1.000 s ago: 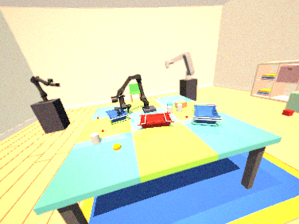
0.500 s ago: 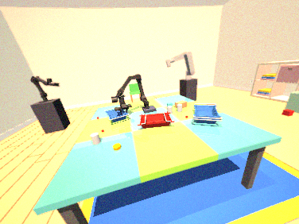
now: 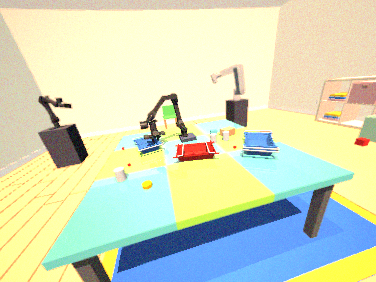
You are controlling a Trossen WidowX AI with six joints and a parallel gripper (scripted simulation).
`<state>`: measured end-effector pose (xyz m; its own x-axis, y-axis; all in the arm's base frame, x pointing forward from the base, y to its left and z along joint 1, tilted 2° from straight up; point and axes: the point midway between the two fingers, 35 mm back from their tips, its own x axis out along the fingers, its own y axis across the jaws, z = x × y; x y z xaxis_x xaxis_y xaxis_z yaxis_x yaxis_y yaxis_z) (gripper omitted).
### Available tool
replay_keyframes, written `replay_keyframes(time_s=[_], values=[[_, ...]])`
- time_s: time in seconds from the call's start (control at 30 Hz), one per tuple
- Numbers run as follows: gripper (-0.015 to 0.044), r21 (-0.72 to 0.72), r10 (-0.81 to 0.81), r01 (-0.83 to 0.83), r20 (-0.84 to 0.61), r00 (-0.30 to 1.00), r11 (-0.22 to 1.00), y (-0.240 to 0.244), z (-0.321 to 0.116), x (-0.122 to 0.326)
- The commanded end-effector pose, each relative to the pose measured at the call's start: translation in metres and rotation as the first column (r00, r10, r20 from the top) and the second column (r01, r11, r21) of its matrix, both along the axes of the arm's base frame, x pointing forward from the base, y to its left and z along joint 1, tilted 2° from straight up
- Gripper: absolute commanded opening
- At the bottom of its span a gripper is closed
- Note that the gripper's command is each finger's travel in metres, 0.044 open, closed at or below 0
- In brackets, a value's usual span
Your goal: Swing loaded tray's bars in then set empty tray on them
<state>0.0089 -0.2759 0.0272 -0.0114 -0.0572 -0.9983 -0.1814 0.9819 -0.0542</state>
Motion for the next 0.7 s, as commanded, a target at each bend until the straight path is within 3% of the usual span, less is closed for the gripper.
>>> replay_keyframes(time_s=[0.0,0.4,0.67], values=[[0.0101,0.007,-0.003,0.003,0.004,1.000,1.000,0.002,0.000,0.000],[0.0021,0.007,-0.003,0.003,0.004,1.000,1.000,0.002,0.000,0.000],[0.0000,0.007,-0.003,0.003,0.004,1.000,1.000,0.000,0.035,0.001]])
